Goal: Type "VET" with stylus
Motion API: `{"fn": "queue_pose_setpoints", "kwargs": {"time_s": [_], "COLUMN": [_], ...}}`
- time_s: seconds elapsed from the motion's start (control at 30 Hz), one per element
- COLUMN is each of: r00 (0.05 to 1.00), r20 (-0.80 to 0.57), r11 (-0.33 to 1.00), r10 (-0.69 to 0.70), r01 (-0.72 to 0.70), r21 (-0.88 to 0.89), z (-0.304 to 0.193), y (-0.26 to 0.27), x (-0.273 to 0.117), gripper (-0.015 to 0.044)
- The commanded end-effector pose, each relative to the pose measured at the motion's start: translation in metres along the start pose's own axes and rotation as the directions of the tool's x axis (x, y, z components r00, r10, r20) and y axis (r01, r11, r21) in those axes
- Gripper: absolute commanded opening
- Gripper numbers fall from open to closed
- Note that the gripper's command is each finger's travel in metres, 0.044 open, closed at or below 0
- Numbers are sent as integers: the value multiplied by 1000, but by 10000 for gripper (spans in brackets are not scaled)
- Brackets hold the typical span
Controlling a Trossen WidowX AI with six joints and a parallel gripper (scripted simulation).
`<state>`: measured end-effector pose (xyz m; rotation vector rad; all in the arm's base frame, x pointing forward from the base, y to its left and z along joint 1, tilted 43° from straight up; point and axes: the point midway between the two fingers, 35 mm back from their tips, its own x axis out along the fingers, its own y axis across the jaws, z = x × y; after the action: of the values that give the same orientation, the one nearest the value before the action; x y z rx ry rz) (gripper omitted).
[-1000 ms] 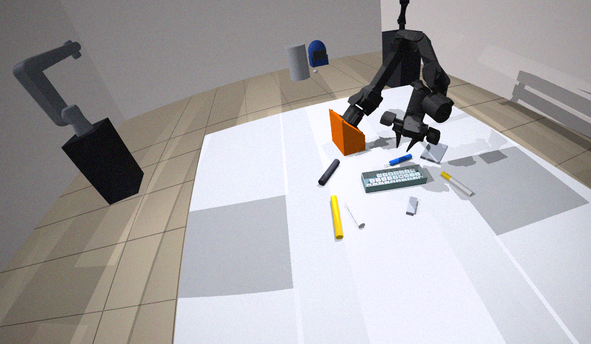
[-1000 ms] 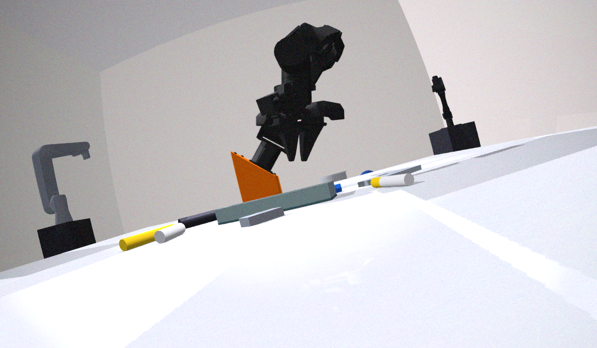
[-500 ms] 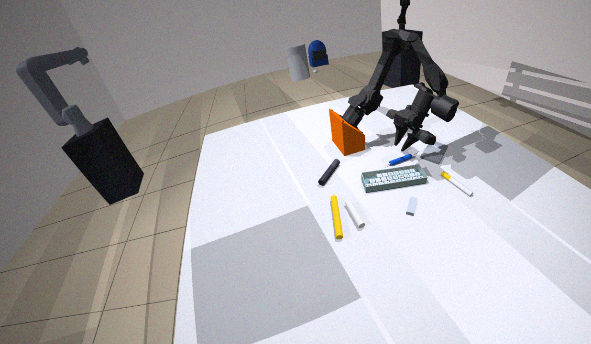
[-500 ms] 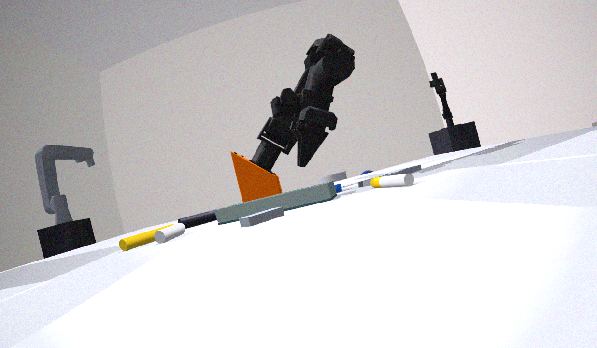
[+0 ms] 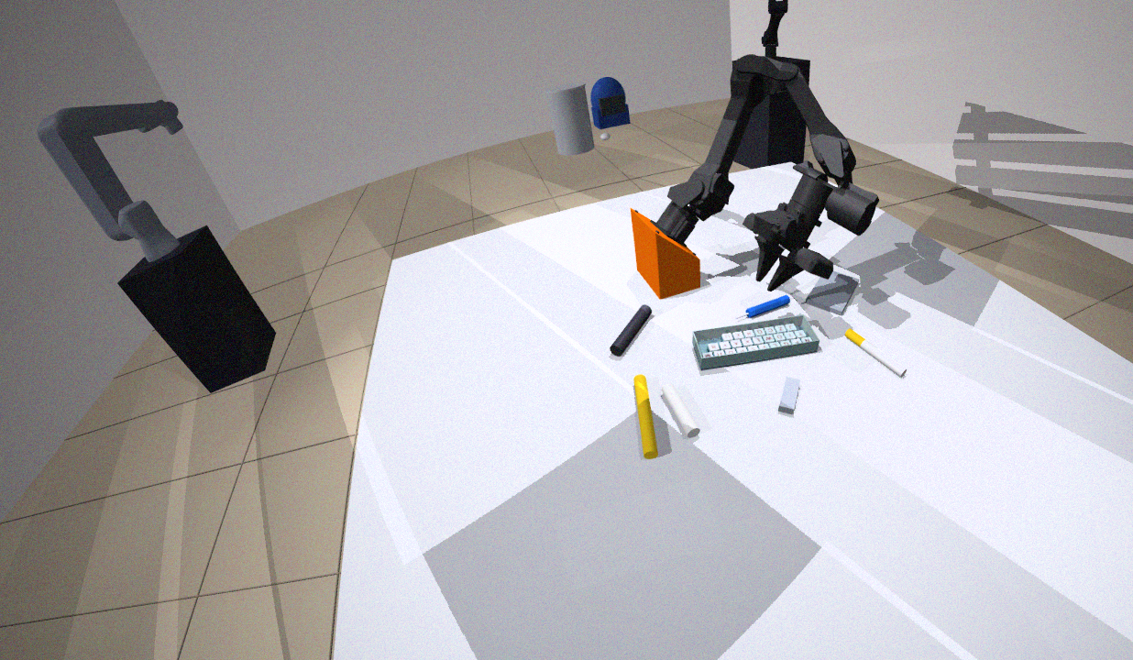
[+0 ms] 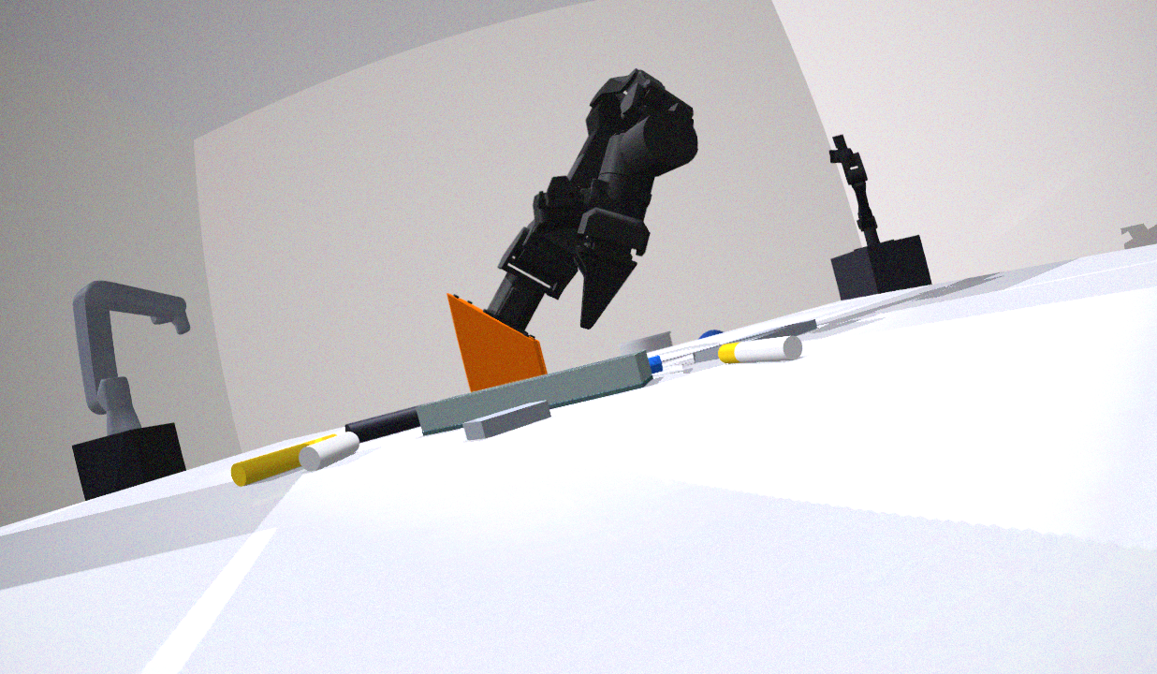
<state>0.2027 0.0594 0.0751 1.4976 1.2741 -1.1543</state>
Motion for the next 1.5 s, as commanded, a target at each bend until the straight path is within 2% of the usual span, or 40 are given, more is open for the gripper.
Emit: {"fn": "queue_pose_setpoints", "kwargs": {"time_s": [0.0, 1.47], "r00": [1000, 1000], "r20": [5, 3], "r11": [1000, 1000], "r10": [-1, -2], "r01": [1, 2], "r21": [2, 2], "z": [-1, -21], "y": [0, -2], "x": [4, 36], "gripper": [150, 150]}}
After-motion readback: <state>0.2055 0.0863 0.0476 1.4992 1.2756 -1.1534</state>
